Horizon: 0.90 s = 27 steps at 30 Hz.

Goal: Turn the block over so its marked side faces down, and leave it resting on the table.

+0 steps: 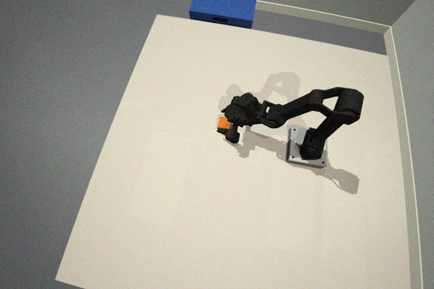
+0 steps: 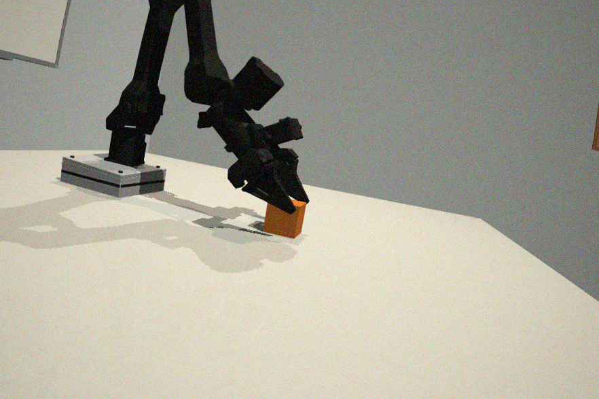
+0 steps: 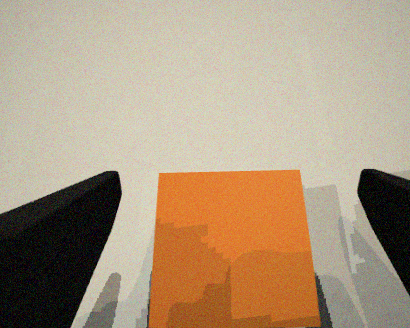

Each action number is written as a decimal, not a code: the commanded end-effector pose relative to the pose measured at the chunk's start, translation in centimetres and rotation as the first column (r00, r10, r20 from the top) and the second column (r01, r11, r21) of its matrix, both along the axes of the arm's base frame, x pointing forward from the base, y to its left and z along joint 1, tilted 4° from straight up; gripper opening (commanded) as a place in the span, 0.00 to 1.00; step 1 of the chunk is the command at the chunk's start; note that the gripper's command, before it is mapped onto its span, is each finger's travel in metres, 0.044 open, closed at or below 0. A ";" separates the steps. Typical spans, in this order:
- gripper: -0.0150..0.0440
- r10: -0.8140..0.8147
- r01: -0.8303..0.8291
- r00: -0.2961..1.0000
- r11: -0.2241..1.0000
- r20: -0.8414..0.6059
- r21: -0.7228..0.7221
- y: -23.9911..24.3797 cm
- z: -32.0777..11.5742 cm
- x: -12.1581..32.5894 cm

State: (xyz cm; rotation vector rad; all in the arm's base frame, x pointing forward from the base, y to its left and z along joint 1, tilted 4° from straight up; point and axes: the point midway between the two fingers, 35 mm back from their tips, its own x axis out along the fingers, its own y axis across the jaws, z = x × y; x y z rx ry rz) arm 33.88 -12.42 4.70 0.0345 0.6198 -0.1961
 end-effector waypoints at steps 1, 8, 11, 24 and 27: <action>1.00 0.000 0.004 0.983 1.000 -0.184 0.022 0.4 2.9 -1.0; 1.00 0.006 0.008 0.948 0.999 -0.320 0.042 1.4 5.8 -3.4; 1.00 0.006 0.008 0.948 0.999 -0.320 0.042 1.4 5.8 -3.4; 1.00 0.015 0.026 0.875 0.997 -0.484 0.078 1.0 6.7 -1.7; 1.00 0.021 0.039 0.822 0.995 -0.569 0.094 0.9 7.2 -1.0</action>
